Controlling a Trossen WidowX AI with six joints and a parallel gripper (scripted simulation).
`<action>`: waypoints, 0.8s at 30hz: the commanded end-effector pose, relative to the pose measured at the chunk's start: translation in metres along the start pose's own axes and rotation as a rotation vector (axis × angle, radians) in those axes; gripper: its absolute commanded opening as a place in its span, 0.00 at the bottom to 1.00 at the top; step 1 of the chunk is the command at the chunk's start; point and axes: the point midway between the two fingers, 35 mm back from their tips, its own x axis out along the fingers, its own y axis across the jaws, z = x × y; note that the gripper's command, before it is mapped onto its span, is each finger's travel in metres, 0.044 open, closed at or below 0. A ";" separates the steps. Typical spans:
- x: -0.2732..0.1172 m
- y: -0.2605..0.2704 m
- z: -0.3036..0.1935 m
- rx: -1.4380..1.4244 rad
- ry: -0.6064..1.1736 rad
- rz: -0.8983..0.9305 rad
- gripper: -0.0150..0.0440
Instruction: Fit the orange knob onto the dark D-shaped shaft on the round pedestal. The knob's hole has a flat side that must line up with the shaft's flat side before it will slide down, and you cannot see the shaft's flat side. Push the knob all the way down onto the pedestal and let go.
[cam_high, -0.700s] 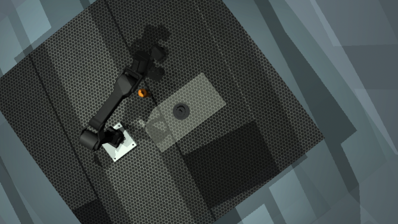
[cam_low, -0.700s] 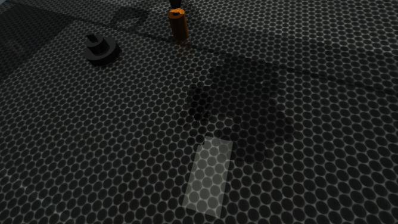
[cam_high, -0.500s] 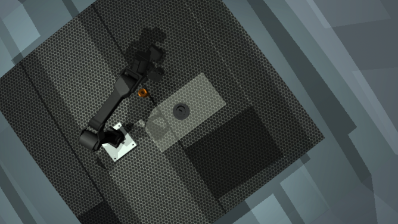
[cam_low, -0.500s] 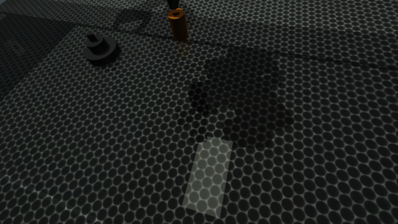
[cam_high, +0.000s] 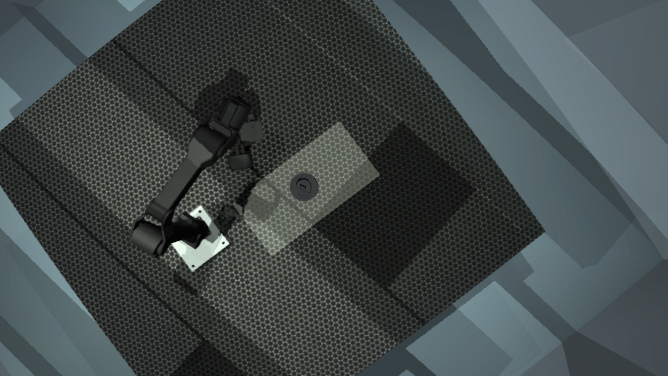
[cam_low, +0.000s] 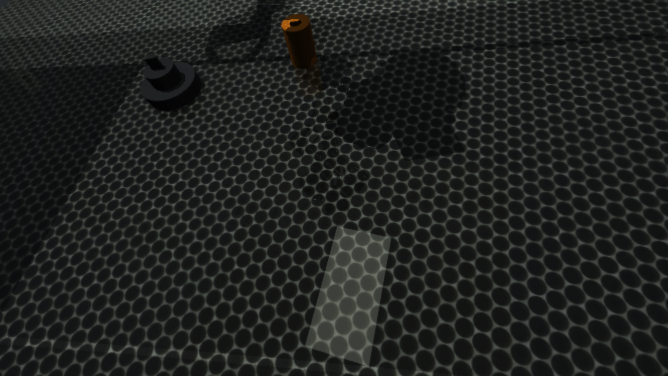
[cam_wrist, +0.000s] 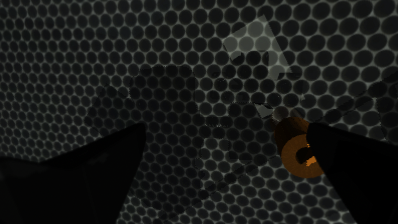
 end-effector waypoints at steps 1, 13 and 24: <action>-0.012 -0.052 -0.037 -0.526 0.214 -0.182 1.00; -0.012 -0.052 -0.037 -0.526 0.214 -0.182 1.00; 0.022 -0.062 -0.038 -0.526 0.214 -0.182 1.00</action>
